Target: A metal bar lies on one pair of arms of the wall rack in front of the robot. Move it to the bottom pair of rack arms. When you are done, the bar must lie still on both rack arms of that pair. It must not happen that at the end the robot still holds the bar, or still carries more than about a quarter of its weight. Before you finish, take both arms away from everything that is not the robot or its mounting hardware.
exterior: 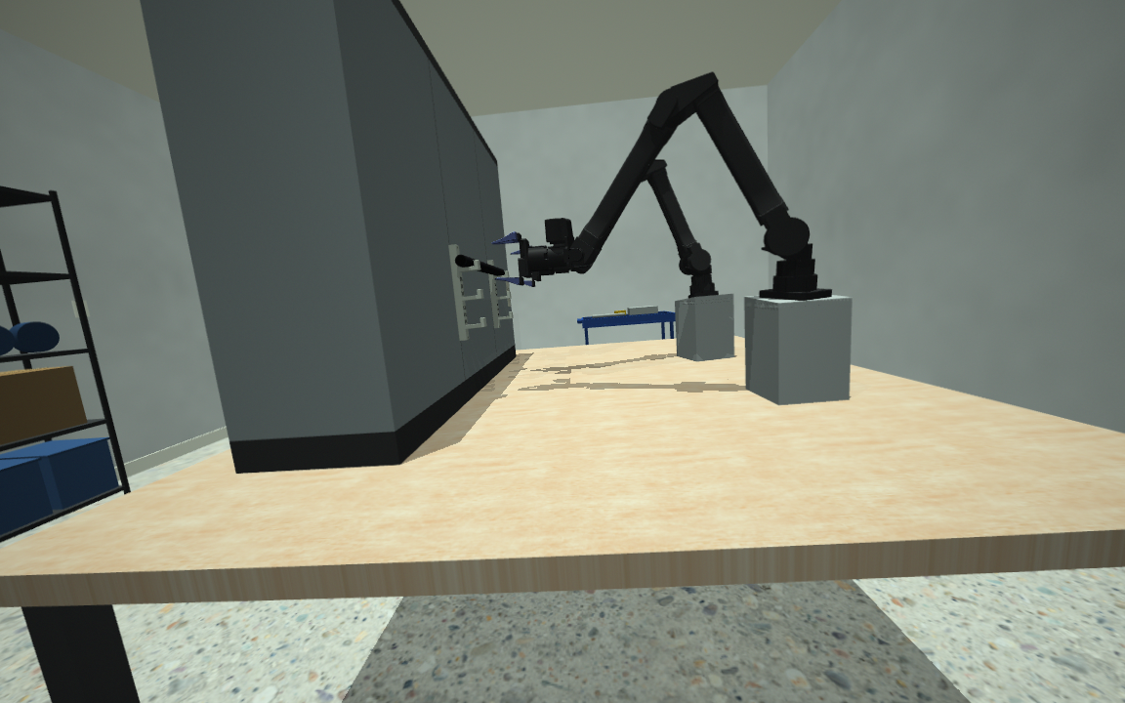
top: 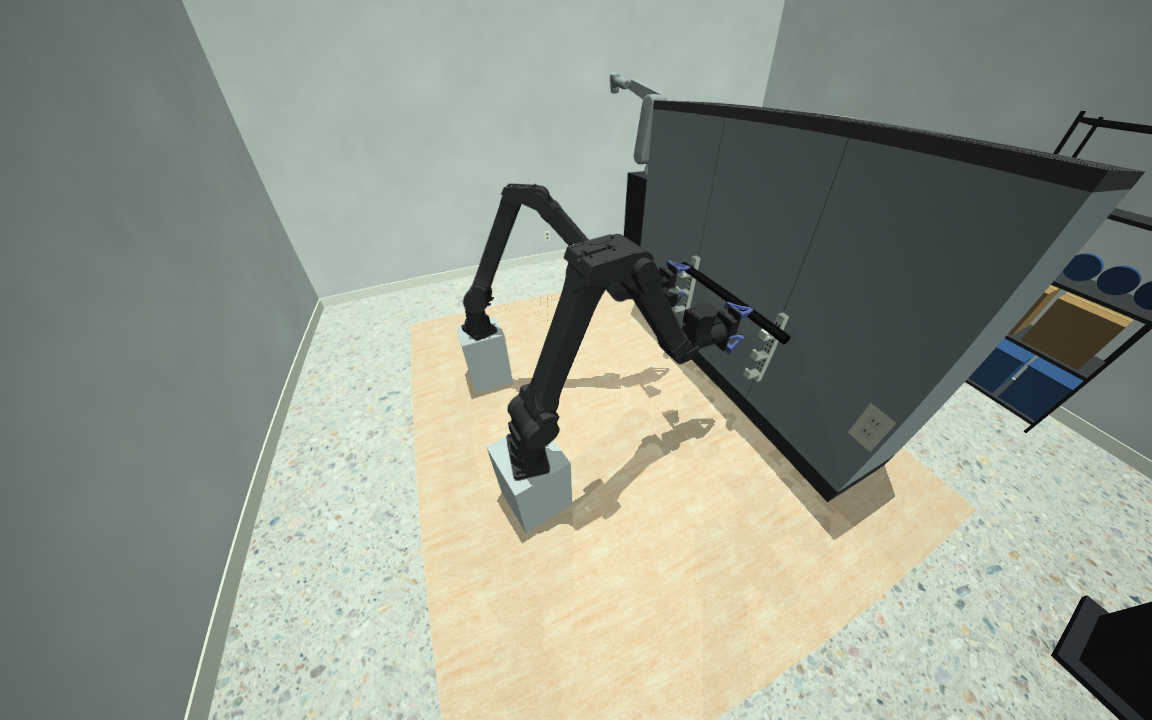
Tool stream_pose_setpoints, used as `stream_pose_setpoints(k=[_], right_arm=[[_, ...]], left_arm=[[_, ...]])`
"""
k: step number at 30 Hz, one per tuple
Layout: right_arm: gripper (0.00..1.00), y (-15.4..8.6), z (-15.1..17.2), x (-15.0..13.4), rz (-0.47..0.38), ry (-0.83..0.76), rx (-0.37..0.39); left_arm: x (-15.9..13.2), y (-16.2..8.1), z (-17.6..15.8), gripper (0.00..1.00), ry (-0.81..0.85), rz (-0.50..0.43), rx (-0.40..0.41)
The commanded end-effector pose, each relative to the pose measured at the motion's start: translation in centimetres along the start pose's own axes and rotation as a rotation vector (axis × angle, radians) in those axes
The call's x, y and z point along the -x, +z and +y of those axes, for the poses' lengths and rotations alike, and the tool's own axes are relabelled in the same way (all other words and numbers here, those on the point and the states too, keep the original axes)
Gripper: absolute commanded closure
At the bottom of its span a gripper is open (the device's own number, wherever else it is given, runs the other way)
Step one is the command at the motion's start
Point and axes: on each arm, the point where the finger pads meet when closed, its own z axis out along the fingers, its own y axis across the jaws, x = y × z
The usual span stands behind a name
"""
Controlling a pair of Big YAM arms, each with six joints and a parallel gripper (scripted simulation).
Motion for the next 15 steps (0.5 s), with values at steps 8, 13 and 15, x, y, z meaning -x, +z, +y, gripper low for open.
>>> stream_pose_setpoints(k=[8, 13, 15], right_arm=[[0.00, 2.6, -1.6, 1.1, -0.012, 0.000, -0.033], [0.00, 3.3, -1.5, 1.0, -0.012, -0.001, -0.027], [0.00, 3.6, -1.4, 1.0, -0.012, -0.001, -0.024]], left_arm=[[0.7, 2.8, 2.6, 0.00, -0.019, -0.002, 0.051], [0.5, 3.5, 2.5, 0.00, -0.018, 0.001, 0.048], [0.5, 3.7, 2.5, 0.00, -0.017, 0.002, 0.047]])
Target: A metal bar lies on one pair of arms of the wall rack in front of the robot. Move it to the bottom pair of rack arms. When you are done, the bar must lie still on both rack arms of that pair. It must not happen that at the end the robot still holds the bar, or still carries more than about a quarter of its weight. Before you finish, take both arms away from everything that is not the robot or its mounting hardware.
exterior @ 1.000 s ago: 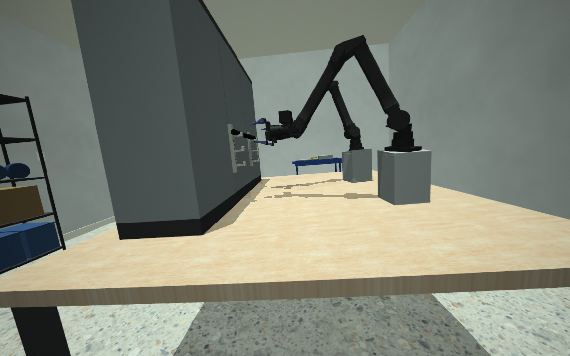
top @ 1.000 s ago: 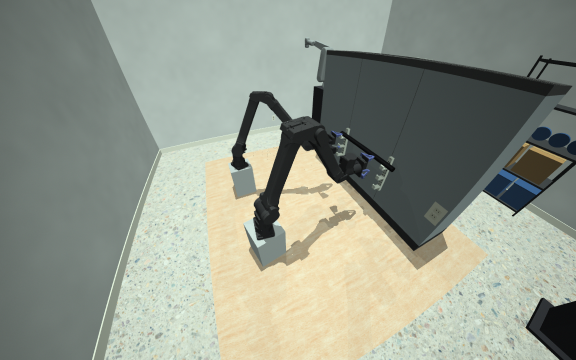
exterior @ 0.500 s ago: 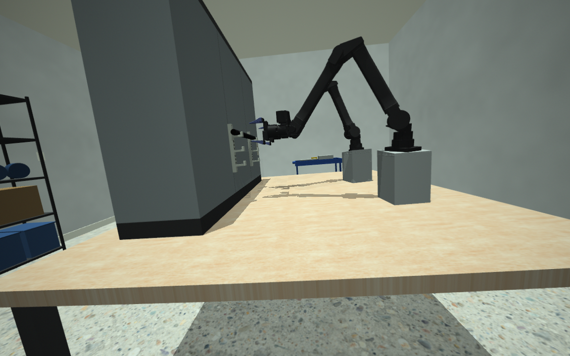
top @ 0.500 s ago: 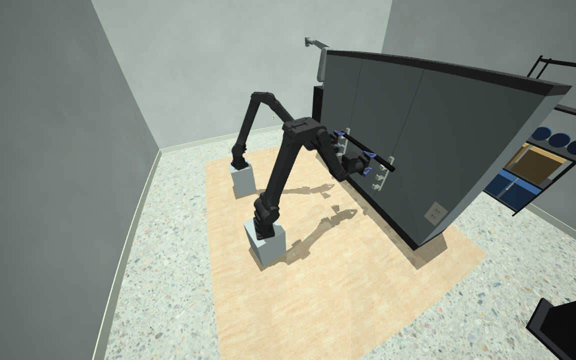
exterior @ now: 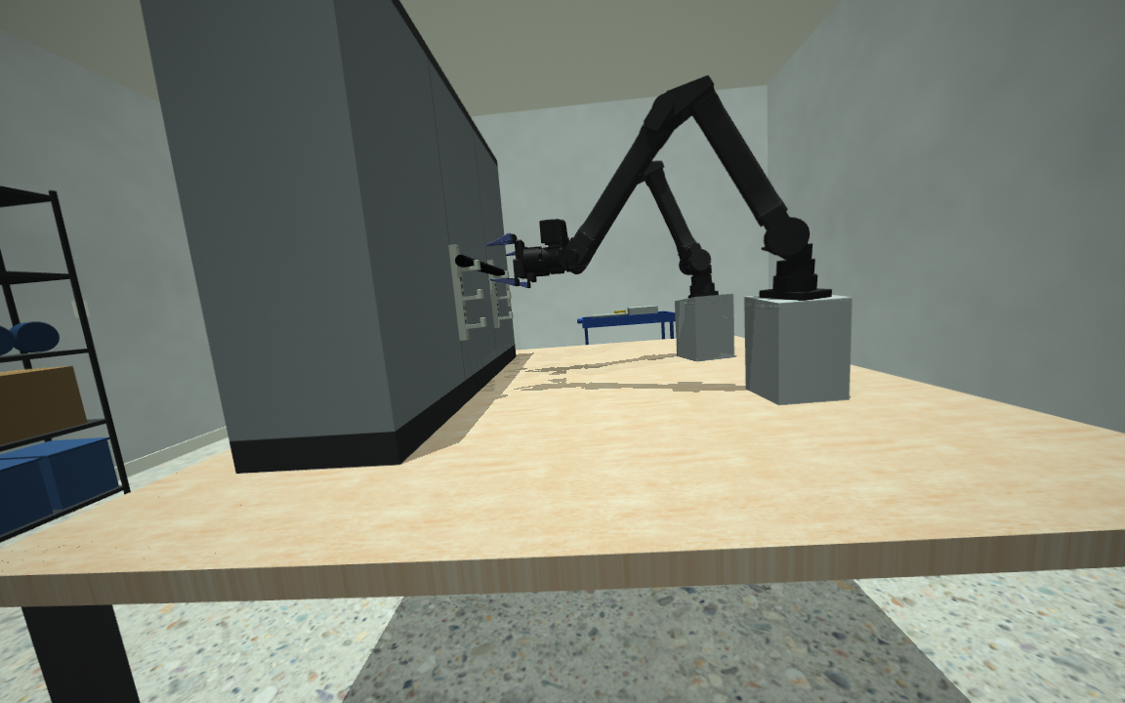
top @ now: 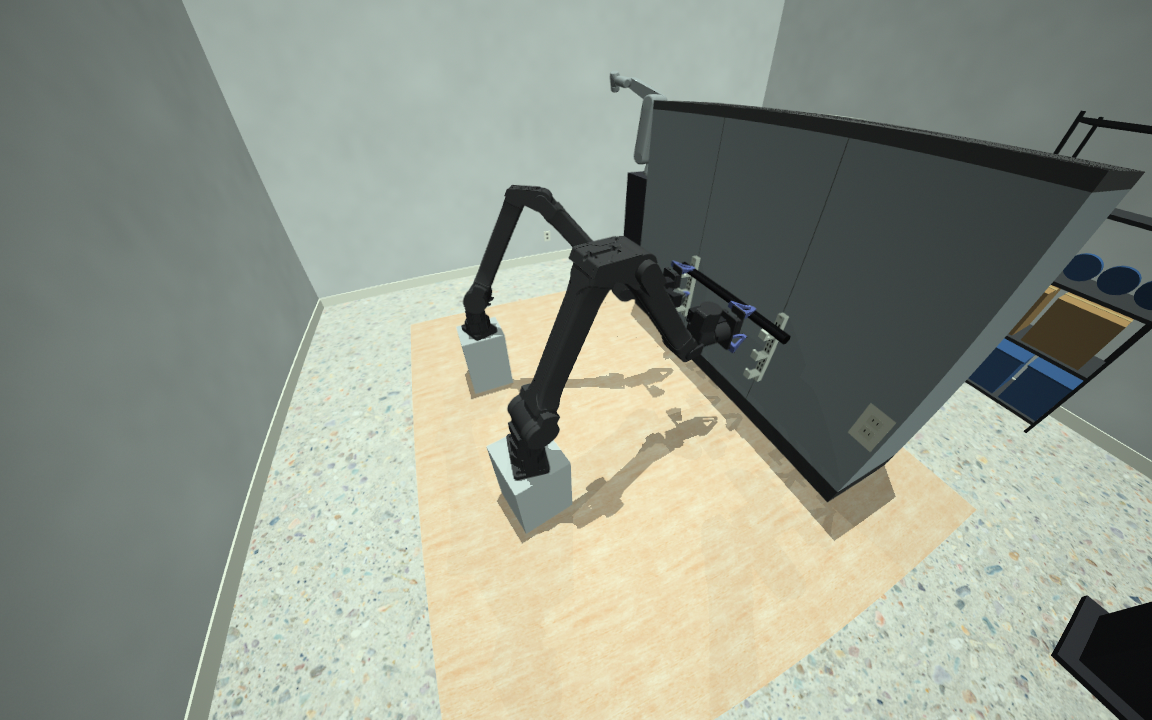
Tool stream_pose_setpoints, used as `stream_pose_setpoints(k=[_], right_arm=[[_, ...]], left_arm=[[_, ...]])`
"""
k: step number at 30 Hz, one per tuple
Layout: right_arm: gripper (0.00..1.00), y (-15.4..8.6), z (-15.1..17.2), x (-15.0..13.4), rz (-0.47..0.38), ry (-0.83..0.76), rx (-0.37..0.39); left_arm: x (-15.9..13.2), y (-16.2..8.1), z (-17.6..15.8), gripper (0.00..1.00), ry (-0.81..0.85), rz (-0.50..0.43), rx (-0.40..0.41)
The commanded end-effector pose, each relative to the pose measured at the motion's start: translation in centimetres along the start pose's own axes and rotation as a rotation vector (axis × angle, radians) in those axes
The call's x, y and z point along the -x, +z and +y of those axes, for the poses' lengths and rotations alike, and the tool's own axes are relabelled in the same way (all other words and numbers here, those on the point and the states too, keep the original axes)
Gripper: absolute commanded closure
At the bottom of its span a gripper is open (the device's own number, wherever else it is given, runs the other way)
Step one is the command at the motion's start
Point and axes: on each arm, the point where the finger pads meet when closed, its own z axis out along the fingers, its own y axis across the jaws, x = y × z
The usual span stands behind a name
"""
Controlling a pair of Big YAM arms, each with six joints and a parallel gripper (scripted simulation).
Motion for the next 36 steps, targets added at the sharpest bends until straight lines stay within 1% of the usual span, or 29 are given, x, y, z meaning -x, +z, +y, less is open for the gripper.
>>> stream_pose_setpoints(k=[1, 21, 36], right_arm=[[0.00, 2.0, -1.8, 0.5, -0.005, 0.001, -0.036], [0.00, 4.5, -1.6, -0.1, 0.002, 0.000, -0.026], [0.00, 6.3, -1.5, -0.8, 0.012, 0.000, -0.025]], left_arm=[[-0.3, 2.4, 2.7, 0.00, -0.019, 0.013, 0.052], [-1.4, 4.9, 2.6, 0.00, -0.019, 0.027, 0.048], [-1.6, 6.6, 2.7, 0.00, -0.019, 0.028, 0.049]])
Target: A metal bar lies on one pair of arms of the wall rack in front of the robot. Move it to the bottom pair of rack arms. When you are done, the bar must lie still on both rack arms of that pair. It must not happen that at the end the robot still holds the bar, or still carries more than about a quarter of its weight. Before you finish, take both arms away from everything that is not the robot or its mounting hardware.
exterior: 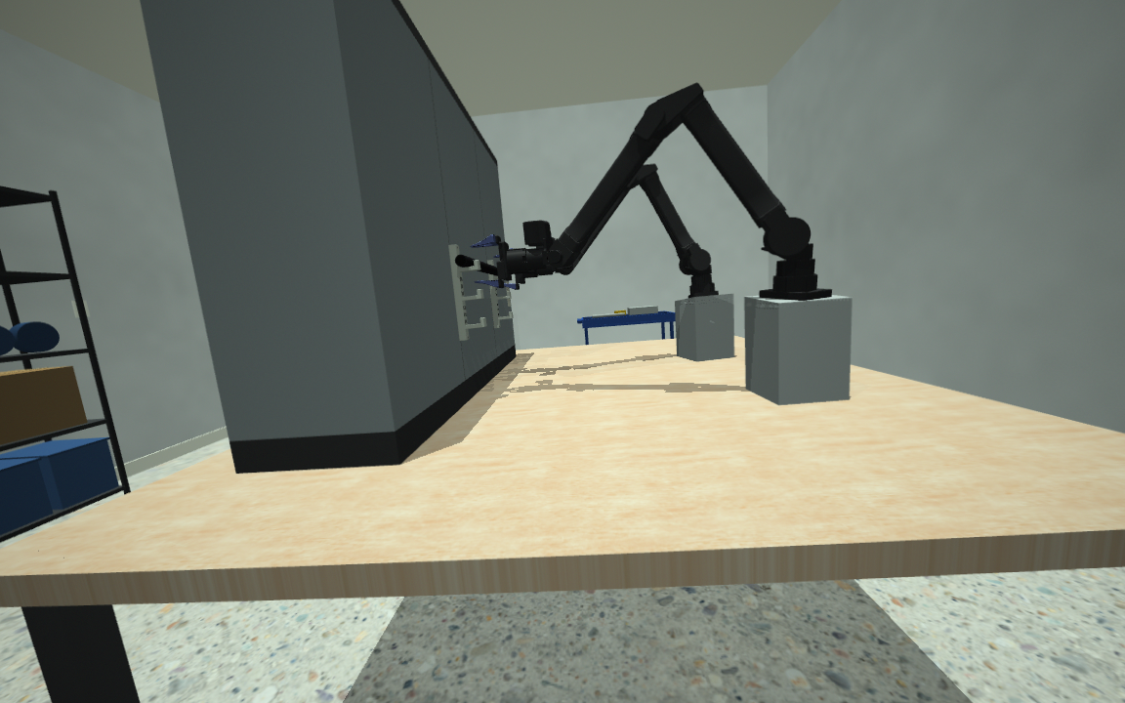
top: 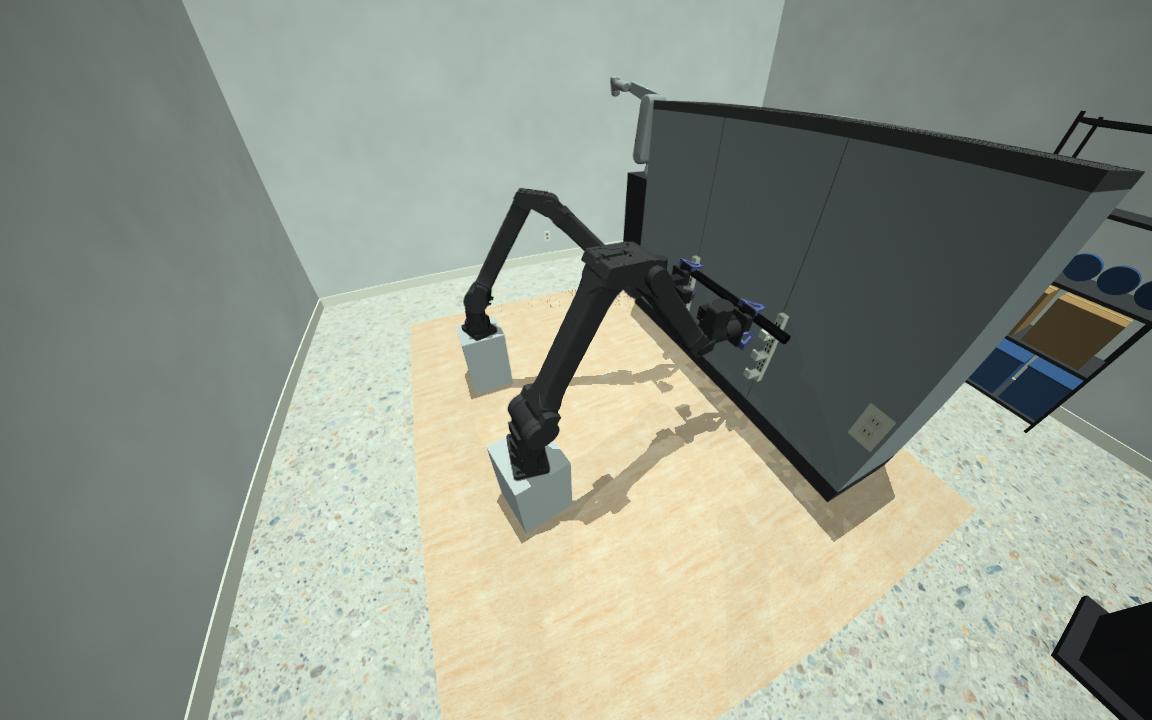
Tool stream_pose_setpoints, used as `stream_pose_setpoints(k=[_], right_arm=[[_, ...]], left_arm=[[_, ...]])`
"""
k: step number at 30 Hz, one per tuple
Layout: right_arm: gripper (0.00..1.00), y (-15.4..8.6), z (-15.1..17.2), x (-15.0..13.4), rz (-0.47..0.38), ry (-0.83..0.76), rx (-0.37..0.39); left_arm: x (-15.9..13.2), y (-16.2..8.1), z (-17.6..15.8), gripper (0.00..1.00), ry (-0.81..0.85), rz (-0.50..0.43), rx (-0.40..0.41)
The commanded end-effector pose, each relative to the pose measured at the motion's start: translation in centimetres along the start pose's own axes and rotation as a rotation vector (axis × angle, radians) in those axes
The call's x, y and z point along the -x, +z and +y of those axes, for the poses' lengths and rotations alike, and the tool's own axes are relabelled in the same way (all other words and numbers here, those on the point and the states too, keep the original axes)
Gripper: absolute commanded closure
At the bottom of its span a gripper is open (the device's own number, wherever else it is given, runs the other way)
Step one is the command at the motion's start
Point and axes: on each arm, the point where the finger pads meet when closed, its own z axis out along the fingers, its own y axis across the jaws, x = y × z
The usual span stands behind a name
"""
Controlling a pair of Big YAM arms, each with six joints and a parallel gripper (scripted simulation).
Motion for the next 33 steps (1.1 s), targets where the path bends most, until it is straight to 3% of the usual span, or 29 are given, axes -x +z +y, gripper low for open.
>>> stream_pose_setpoints(k=[1, 33], right_arm=[[0.00, 2.22, -2.01, -1.12, 0.018, 0.003, -0.041], [0.00, 2.49, -2.19, -1.74, 0.025, 0.005, -0.043]], left_arm=[[-0.43, 2.40, 2.99, 0.00, -0.022, 0.013, 0.057], [-0.61, 2.79, 3.27, 0.00, -0.024, 0.014, 0.061]])
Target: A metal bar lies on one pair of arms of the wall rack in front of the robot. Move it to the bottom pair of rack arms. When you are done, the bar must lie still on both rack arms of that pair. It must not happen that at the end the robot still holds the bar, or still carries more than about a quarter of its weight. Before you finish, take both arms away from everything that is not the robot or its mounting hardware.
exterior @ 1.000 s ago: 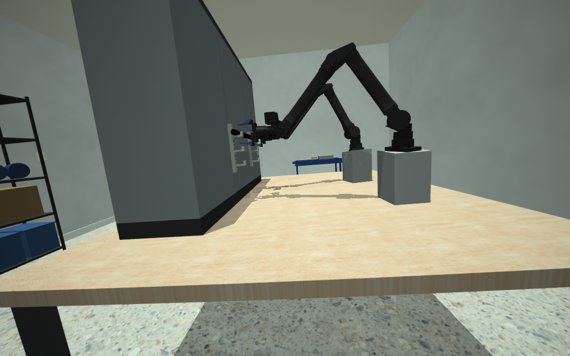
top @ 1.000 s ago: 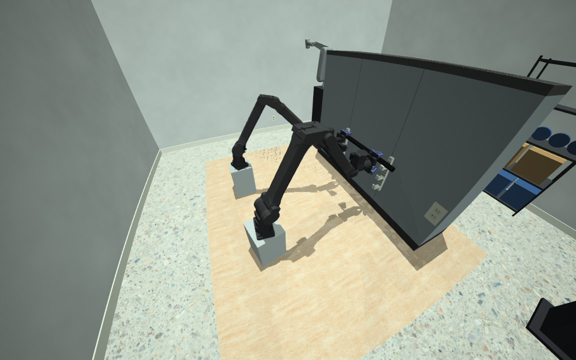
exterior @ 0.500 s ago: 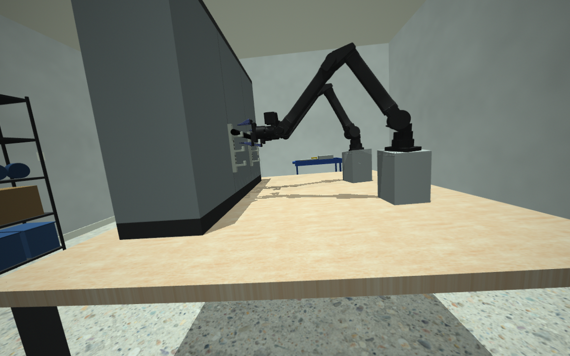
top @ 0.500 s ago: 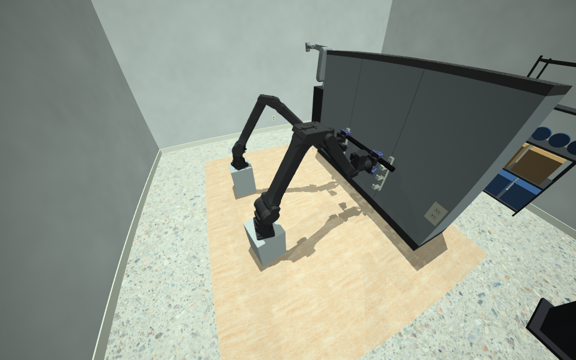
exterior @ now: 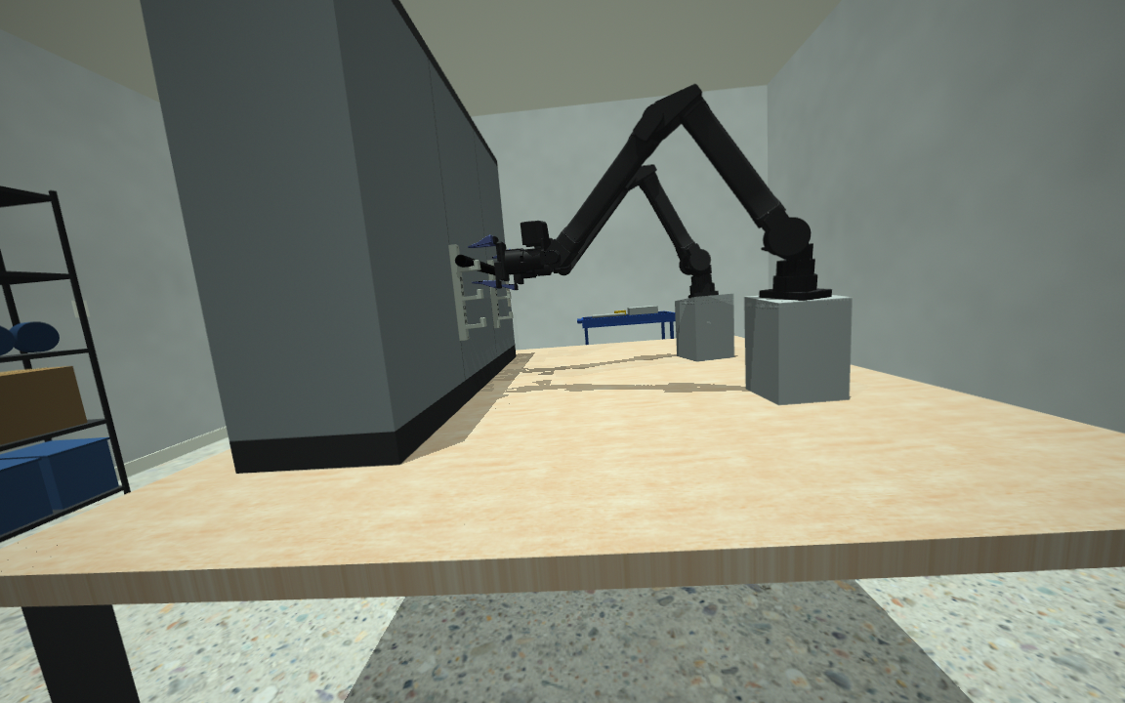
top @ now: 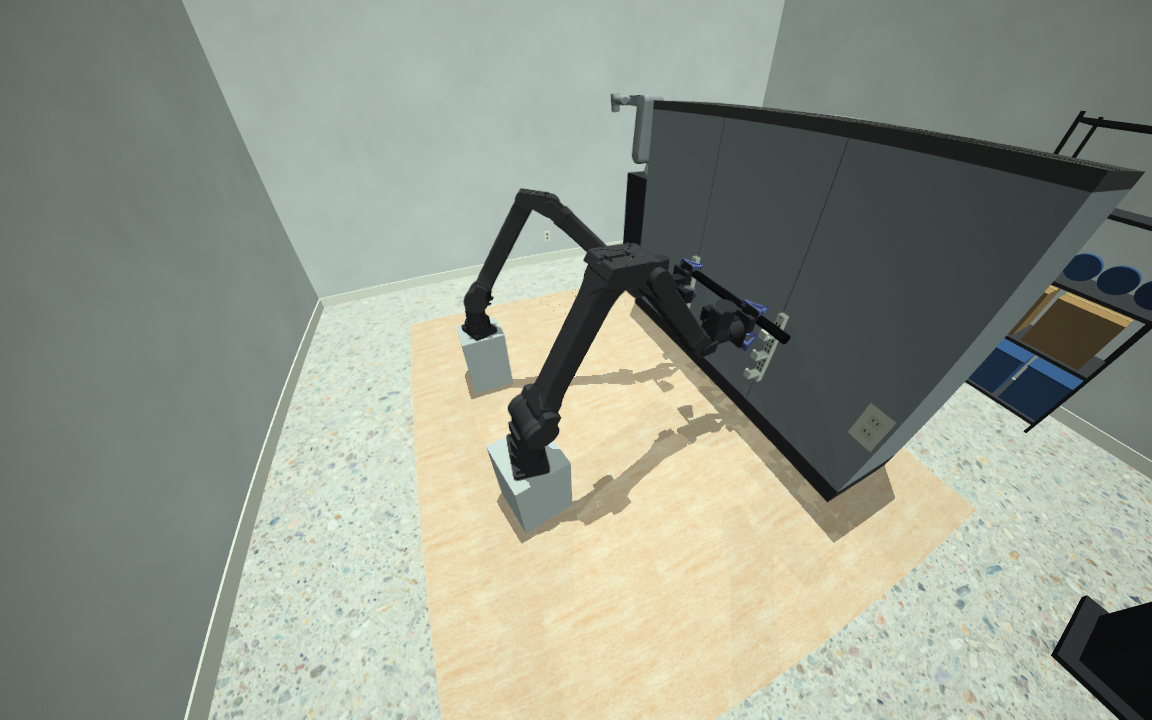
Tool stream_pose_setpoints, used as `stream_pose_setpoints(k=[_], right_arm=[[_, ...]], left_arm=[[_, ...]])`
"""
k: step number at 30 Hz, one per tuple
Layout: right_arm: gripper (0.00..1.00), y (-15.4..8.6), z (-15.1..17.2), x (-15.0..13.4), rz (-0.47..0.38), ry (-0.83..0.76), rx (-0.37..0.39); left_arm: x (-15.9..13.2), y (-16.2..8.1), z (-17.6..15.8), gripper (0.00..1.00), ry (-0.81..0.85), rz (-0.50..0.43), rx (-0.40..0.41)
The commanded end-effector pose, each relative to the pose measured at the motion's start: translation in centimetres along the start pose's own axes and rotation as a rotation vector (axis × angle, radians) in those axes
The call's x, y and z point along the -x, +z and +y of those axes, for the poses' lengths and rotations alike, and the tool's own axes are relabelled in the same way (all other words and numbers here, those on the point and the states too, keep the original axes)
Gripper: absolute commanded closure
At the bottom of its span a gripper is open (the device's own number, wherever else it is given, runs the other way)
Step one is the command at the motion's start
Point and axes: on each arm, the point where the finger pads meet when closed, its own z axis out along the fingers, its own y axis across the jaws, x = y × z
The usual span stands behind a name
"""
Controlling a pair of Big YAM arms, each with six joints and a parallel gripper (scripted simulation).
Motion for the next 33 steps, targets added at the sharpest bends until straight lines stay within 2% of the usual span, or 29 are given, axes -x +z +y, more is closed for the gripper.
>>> stream_pose_setpoints(k=[1, 22, 33], right_arm=[[0.00, 1.86, -2.32, -1.02, 0.016, 0.006, -0.045], [0.00, 2.05, -2.50, -1.10, 0.017, 0.007, -0.048], [0.24, 2.05, -2.45, -1.11, 0.017, 0.008, -0.047]], left_arm=[[-0.37, 2.15, 3.39, 0.00, -0.025, 0.012, 0.064], [-0.40, 2.33, 3.42, 0.00, -0.025, 0.012, 0.064], [-0.41, 2.36, 3.41, 0.24, -0.025, 0.012, 0.065]])
